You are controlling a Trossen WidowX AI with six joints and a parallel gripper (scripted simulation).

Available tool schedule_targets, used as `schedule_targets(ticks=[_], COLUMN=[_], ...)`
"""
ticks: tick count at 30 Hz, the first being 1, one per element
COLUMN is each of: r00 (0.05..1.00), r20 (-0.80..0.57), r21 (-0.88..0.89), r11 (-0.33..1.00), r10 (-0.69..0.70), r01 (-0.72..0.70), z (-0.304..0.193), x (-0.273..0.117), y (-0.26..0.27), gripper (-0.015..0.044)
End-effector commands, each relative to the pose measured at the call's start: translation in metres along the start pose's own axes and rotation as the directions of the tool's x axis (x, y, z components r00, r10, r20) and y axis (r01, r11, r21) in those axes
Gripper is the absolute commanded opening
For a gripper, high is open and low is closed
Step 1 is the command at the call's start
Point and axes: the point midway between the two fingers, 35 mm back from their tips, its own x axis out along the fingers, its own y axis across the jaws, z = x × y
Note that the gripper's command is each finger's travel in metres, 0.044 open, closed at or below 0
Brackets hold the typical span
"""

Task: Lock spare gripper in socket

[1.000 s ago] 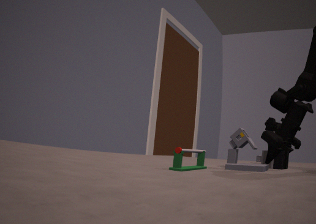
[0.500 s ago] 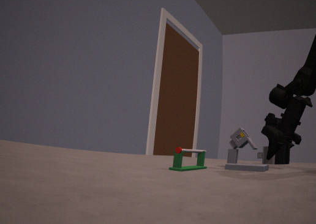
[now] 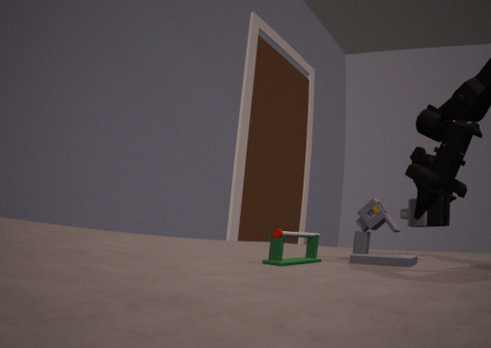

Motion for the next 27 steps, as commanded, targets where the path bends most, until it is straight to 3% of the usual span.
schedule_targets(ticks=[1,7,27], r00=[1.0,1.0,1.0], r20=[0.027,0.027,-0.018], r21=[-0.001,-0.001,-0.011], r11=[1.0,1.0,1.0], r10=[-0.003,-0.003,0.009], r01=[0.003,0.003,-0.009], z=[0.014,0.018,0.011], x=[-0.023,-0.043,-0.038], y=[0.0,0.001,0.005], gripper=[0.0,0.0,0.0])
